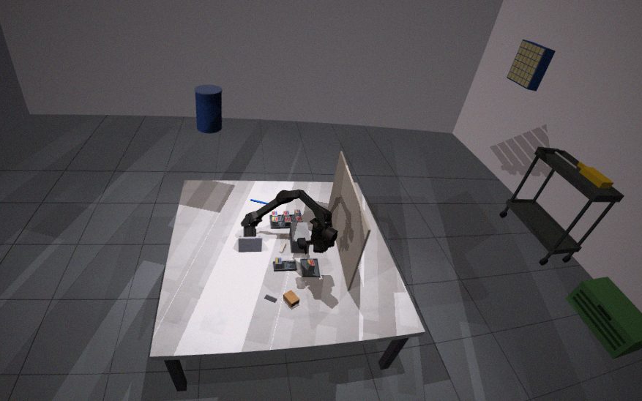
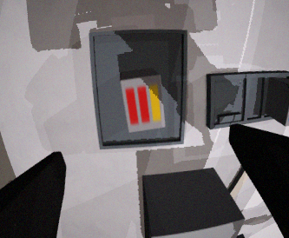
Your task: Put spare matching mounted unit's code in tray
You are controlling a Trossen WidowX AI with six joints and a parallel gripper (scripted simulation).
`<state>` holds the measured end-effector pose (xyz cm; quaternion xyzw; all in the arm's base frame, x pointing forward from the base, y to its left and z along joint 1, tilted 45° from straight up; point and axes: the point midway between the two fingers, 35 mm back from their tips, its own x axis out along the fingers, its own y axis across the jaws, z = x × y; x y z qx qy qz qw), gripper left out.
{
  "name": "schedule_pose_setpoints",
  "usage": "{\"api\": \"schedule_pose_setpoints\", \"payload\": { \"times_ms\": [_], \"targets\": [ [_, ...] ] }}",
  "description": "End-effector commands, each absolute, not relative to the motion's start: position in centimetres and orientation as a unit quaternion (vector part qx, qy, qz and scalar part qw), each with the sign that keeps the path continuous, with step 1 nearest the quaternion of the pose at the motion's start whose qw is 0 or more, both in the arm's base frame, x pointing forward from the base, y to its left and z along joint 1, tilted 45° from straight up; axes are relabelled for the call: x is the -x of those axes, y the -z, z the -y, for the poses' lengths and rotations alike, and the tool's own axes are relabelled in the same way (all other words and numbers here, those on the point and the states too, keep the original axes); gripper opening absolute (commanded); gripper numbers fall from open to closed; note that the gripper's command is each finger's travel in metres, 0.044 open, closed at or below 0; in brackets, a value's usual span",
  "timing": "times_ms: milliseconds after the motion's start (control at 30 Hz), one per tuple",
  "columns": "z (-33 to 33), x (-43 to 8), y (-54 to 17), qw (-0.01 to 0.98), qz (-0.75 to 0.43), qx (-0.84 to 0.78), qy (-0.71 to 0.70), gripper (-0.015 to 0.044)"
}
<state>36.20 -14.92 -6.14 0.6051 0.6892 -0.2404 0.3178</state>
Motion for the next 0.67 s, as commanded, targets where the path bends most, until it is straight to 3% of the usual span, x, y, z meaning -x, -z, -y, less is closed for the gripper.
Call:
{"api": "schedule_pose_setpoints", "payload": {
  "times_ms": [0,633],
  "targets": [
    [15.26,-35.99,5.38,0.313,-0.698,-0.598,0.239,0.0440],
    [15.23,-36.14,5.82,0.318,-0.688,-0.606,0.241,0.0440]
  ]
}}
